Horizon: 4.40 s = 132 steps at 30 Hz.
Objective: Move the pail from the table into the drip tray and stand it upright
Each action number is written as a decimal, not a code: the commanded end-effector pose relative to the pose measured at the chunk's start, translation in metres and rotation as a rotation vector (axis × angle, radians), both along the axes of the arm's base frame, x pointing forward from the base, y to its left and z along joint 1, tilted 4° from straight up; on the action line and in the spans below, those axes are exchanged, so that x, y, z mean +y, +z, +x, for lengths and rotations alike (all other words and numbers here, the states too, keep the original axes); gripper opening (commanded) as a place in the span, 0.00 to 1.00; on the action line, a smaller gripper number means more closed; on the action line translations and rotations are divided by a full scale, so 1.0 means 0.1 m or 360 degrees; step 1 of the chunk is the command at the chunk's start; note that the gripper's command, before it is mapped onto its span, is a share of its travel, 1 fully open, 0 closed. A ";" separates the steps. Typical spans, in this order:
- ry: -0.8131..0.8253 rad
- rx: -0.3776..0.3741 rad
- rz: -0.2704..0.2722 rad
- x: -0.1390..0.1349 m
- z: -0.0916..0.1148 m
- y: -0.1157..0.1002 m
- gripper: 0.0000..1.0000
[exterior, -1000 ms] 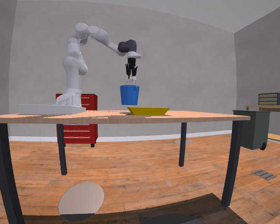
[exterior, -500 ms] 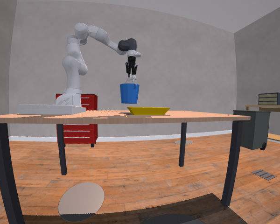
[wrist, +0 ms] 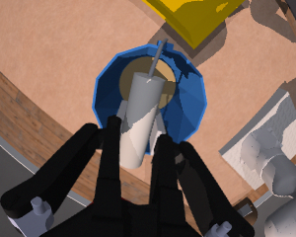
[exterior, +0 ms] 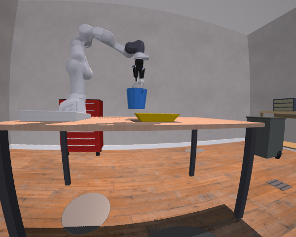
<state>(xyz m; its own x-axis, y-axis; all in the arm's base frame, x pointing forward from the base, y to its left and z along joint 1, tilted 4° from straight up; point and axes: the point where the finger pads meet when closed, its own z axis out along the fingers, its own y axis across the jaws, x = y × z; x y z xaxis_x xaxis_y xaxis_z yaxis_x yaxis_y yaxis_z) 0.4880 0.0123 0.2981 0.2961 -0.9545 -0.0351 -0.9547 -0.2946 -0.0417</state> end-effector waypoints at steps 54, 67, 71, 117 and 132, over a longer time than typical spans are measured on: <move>0.0009 -0.0019 0.0000 0.01 0.02 0.07 0.00; 0.0009 -0.0019 0.0000 0.00 0.03 0.07 0.00; 0.0009 -0.0019 0.0000 -0.01 0.03 0.07 0.00; 0.0009 -0.0019 0.0000 -0.66 0.10 0.04 0.00; 0.0009 -0.0019 0.0000 -1.17 0.16 0.02 0.00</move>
<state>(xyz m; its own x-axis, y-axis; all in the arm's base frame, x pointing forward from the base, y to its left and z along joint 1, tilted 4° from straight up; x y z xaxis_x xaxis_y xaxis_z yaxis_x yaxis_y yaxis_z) 0.4991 -0.0922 0.2940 0.2681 -0.9622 -0.0479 -0.9630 -0.2663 -0.0403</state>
